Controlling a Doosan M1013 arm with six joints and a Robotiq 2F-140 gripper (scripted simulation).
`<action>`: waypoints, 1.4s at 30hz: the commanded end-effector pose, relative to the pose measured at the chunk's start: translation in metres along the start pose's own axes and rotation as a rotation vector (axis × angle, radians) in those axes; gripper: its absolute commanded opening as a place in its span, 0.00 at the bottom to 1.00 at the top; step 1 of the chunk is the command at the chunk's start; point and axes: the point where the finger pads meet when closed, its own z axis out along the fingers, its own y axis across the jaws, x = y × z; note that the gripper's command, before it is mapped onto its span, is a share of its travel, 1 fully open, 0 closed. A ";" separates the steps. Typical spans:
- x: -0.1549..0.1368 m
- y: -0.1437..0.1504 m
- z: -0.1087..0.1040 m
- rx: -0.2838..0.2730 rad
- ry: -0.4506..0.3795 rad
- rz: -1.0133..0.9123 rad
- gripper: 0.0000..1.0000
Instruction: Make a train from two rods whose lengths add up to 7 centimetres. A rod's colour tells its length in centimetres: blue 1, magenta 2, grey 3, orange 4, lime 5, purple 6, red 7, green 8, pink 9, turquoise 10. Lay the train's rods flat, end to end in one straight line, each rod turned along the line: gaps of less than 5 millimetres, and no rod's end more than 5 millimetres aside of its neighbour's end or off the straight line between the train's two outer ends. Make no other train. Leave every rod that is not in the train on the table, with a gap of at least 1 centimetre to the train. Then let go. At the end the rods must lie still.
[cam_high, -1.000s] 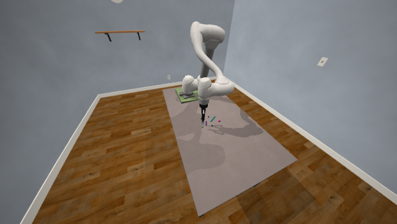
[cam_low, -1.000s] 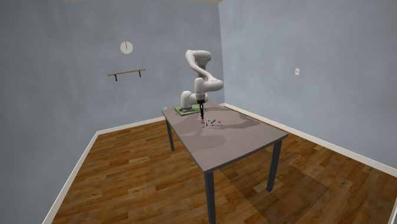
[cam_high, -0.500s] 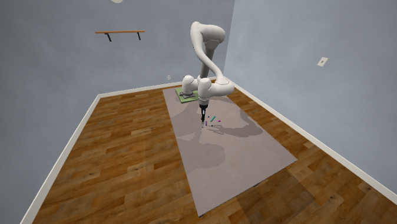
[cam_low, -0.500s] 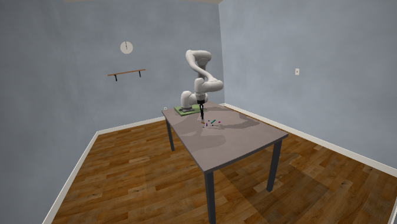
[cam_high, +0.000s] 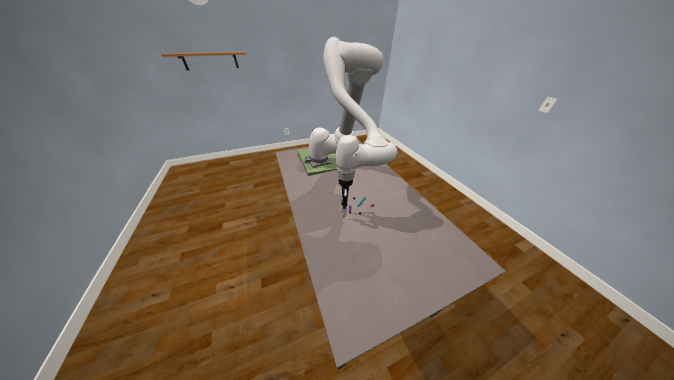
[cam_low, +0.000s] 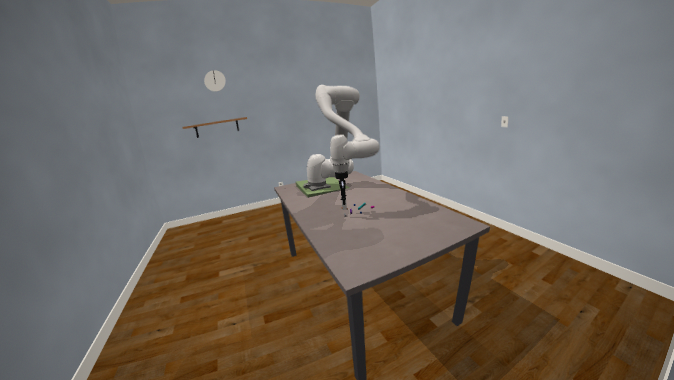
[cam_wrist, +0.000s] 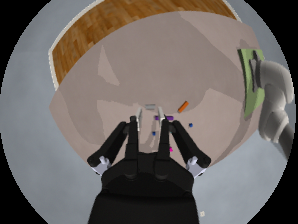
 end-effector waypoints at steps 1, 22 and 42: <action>0.000 0.000 0.006 0.000 0.000 0.000 0.28; 0.000 0.000 0.029 0.000 0.000 0.000 0.28; -0.001 0.000 0.033 0.000 0.000 0.000 0.28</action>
